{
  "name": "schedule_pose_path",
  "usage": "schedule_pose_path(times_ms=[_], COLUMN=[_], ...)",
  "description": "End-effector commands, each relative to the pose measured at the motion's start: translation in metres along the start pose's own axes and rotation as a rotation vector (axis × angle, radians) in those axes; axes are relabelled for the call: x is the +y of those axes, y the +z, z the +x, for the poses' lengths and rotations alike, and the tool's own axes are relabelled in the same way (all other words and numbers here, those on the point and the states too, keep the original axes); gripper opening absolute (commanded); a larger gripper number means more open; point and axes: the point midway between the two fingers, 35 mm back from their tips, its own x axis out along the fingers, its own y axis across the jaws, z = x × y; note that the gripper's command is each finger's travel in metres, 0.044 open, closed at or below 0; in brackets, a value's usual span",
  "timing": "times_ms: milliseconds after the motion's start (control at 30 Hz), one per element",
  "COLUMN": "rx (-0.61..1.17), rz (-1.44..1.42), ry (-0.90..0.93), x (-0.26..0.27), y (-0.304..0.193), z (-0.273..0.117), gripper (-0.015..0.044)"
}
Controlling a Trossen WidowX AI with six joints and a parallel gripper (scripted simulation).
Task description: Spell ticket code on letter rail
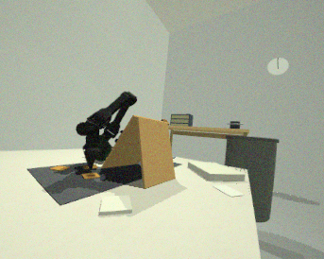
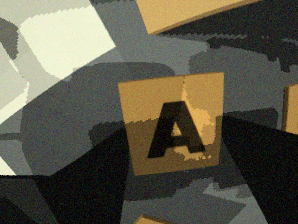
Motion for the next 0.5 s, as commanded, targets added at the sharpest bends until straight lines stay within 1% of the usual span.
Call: schedule_pose_path(times_ms=[0, 467], rx=[0.006, 0.006], rz=[-0.004, -0.004], ry=[0.003, 0.003], x=[-0.0002, 0.0005], y=[-0.0002, 0.0015], z=[-0.003, -0.011], gripper=[0.0, 0.0])
